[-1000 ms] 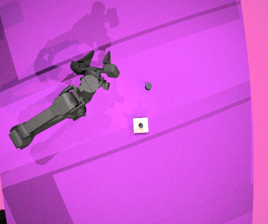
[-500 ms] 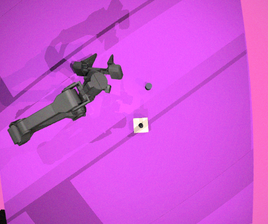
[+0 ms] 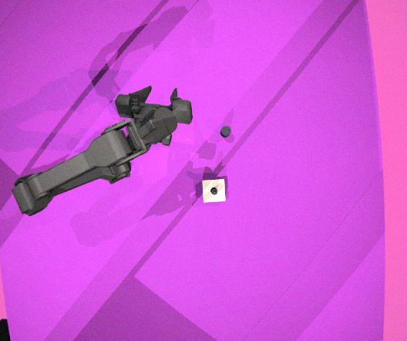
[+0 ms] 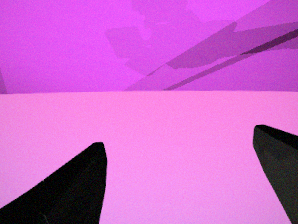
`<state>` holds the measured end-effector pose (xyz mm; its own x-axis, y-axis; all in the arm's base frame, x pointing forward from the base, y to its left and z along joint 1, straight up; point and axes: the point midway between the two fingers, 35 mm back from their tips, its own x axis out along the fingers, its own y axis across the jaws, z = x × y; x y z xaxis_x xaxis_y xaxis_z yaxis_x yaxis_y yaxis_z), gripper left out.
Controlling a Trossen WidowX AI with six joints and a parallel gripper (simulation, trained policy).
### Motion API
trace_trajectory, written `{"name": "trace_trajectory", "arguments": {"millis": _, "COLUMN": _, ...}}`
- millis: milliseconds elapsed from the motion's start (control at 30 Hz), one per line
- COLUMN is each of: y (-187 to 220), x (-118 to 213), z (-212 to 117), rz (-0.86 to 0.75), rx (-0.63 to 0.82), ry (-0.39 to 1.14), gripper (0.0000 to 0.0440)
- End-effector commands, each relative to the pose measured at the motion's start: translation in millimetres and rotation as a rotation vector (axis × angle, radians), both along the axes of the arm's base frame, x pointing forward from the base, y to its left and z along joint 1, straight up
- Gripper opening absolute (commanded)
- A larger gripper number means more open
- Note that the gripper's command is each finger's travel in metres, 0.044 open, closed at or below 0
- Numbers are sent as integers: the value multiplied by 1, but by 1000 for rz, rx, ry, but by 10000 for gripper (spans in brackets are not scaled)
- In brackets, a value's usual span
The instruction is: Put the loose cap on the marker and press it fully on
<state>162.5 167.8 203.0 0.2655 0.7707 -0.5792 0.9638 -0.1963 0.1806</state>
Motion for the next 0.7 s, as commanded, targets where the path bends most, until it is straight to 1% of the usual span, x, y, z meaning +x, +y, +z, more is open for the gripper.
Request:
{"name": "trace_trajectory", "arguments": {"millis": 0, "y": -2, "x": 4, "z": 1, "rz": -7, "rx": -28, "ry": 16, "gripper": 326}}
{"name": "trace_trajectory", "arguments": {"millis": 667, "y": -15, "x": 26, "z": -3, "rz": -34, "rx": -176, "ry": 135, "gripper": 326}}
